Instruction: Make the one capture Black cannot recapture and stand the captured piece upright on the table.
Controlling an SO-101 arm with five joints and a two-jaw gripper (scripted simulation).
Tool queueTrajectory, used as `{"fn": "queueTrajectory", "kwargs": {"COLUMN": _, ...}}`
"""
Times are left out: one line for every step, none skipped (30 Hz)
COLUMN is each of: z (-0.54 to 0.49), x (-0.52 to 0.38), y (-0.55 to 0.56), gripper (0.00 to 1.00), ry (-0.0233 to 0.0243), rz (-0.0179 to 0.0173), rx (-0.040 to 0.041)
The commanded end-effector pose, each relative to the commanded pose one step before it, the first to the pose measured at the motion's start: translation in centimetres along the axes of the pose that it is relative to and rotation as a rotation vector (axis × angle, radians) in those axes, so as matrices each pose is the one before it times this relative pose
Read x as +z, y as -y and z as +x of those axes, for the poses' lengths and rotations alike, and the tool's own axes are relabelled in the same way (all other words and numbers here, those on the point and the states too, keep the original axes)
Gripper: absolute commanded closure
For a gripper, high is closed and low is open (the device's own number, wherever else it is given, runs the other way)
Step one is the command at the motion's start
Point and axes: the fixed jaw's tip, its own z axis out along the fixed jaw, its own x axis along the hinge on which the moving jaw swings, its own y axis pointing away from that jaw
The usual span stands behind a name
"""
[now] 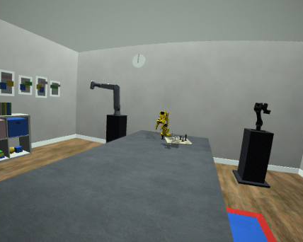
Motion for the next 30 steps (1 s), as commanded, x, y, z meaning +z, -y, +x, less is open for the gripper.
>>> {"fn": "queueTrajectory", "kwargs": {"z": 1.360, "x": -0.7938, "y": 5.172, "gripper": 0.74, "ry": -0.04027, "rz": 0.08918, "rx": 0.17755}}
{"fn": "queueTrajectory", "kwargs": {"z": 0.271, "x": -0.1186, "y": 1.174, "gripper": 0.73, "ry": -0.00951, "rz": 0.01952, "rx": 0.04377}}
{"fn": "queueTrajectory", "kwargs": {"z": 0.272, "x": -0.1151, "y": 1.151, "gripper": 0.72, "ry": -0.00945, "rz": 0.01894, "rx": 0.04360}}
{"fn": "queueTrajectory", "kwargs": {"z": 0.271, "x": -0.1107, "y": 1.121, "gripper": 0.71, "ry": -0.00935, "rz": 0.01828, "rx": 0.04319}}
{"fn": "queueTrajectory", "kwargs": {"z": 0.268, "x": -0.1060, "y": 1.087, "gripper": 0.70, "ry": -0.00919, "rz": 0.01753, "rx": 0.04254}}
{"fn": "queueTrajectory", "kwargs": {"z": 0.264, "x": -0.1007, "y": 1.048, "gripper": 0.69, "ry": -0.00899, "rz": 0.01672, "rx": 0.04166}}
{"fn": "queueTrajectory", "kwargs": {"z": 0.258, "x": -0.0952, "y": 1.004, "gripper": 0.68, "ry": -0.00872, "rz": 0.01586, "rx": 0.04056}}
{"fn": "queueTrajectory", "kwargs": {"z": 0.250, "x": -0.0893, "y": 0.957, "gripper": 0.67, "ry": -0.00844, "rz": 0.01495, "rx": 0.03923}}
{"fn": "queueTrajectory", "kwargs": {"z": 0.241, "x": -0.0833, "y": 0.906, "gripper": 0.66, "ry": -0.00808, "rz": 0.01400, "rx": 0.03770}}
{"fn": "queueTrajectory", "kwargs": {"z": 0.230, "x": -0.0770, "y": 0.853, "gripper": 0.66, "ry": -0.00771, "rz": 0.01304, "rx": 0.03597}}
{"fn": "queueTrajectory", "kwargs": {"z": 0.000, "x": 0.0000, "y": 0.000, "gripper": 0.66, "ry": 0.00000, "rz": 0.00000, "rx": 0.00000}}
{"fn": "queueTrajectory", "kwargs": {"z": 0.000, "x": 0.0000, "y": 0.000, "gripper": 0.66, "ry": 0.00000, "rz": 0.00000, "rx": 0.00000}}
{"fn": "queueTrajectory", "kwargs": {"z": 0.218, "x": -0.0709, "y": 0.797, "gripper": 0.65, "ry": -0.00728, "rz": 0.01205, "rx": 0.03406}}
{"fn": "queueTrajectory", "kwargs": {"z": 0.205, "x": -0.0646, "y": 0.739, "gripper": 0.64, "ry": -0.00684, "rz": 0.01107, "rx": 0.03200}}
{"fn": "queueTrajectory", "kwargs": {"z": 0.191, "x": -0.0585, "y": 0.680, "gripper": 0.64, "ry": -0.00634, "rz": 0.01008, "rx": 0.02979}}
{"fn": "queueTrajectory", "kwargs": {"z": 0.176, "x": -0.0524, "y": 0.620, "gripper": 0.63, "ry": -0.00585, "rz": 0.00911, "rx": 0.02746}}
{"fn": "queueTrajectory", "kwargs": {"z": 0.160, "x": -0.0466, "y": 0.560, "gripper": 0.63, "ry": -0.00532, "rz": 0.00815, "rx": 0.02504}}
{"fn": "queueTrajectory", "kwargs": {"z": 0.144, "x": -0.0409, "y": 0.500, "gripper": 0.62, "ry": -0.00479, "rz": 0.00721, "rx": 0.02255}}
{"fn": "queueTrajectory", "kwargs": {"z": 0.127, "x": -0.0356, "y": 0.440, "gripper": 0.62, "ry": -0.00424, "rz": 0.00630, "rx": 0.02002}}
{"fn": "queueTrajectory", "kwargs": {"z": 0.111, "x": -0.0303, "y": 0.382, "gripper": 0.61, "ry": -0.00371, "rz": 0.00543, "rx": 0.01749}}
{"fn": "queueTrajectory", "kwargs": {"z": 0.095, "x": -0.0256, "y": 0.325, "gripper": 0.61, "ry": -0.00317, "rz": 0.00459, "rx": 0.01499}}
{"fn": "queueTrajectory", "kwargs": {"z": 0.079, "x": -0.0209, "y": 0.271, "gripper": 0.61, "ry": -0.00266, "rz": 0.00381, "rx": 0.01254}}
{"fn": "queueTrajectory", "kwargs": {"z": 0.064, "x": -0.0169, "y": 0.219, "gripper": 0.60, "ry": -0.00215, "rz": 0.00307, "rx": 0.01020}}
{"fn": "queueTrajectory", "kwargs": {"z": 0.050, "x": -0.0130, "y": 0.171, "gripper": 0.60, "ry": -0.00170, "rz": 0.00239, "rx": 0.00799}}
{"fn": "queueTrajectory", "kwargs": {"z": 0.037, "x": -0.0097, "y": 0.128, "gripper": 0.60, "ry": -0.00126, "rz": 0.00177, "rx": 0.00597}}
{"fn": "queueTrajectory", "kwargs": {"z": 0.026, "x": -0.0066, "y": 0.089, "gripper": 0.60, "ry": -0.00089, "rz": 0.00123, "rx": 0.00416}}
{"fn": "queueTrajectory", "kwargs": {"z": 0.016, "x": -0.0042, "y": 0.056, "gripper": 0.60, "ry": -0.00055, "rz": 0.00077, "rx": 0.00263}}
{"fn": "queueTrajectory", "kwargs": {"z": 0.000, "x": 0.0000, "y": 0.000, "gripper": 0.60, "ry": 0.00000, "rz": 0.00000, "rx": 0.00000}}
{"fn": "queueTrajectory", "kwargs": {"z": 0.000, "x": 0.0000, "y": 0.000, "gripper": 0.60, "ry": 0.00000, "rz": 0.00000, "rx": 0.00000}}
{"fn": "queueTrajectory", "kwargs": {"z": 0.009, "x": -0.0022, "y": 0.030, "gripper": 0.60, "ry": -0.00030, "rz": 0.00041, "rx": 0.00140}}
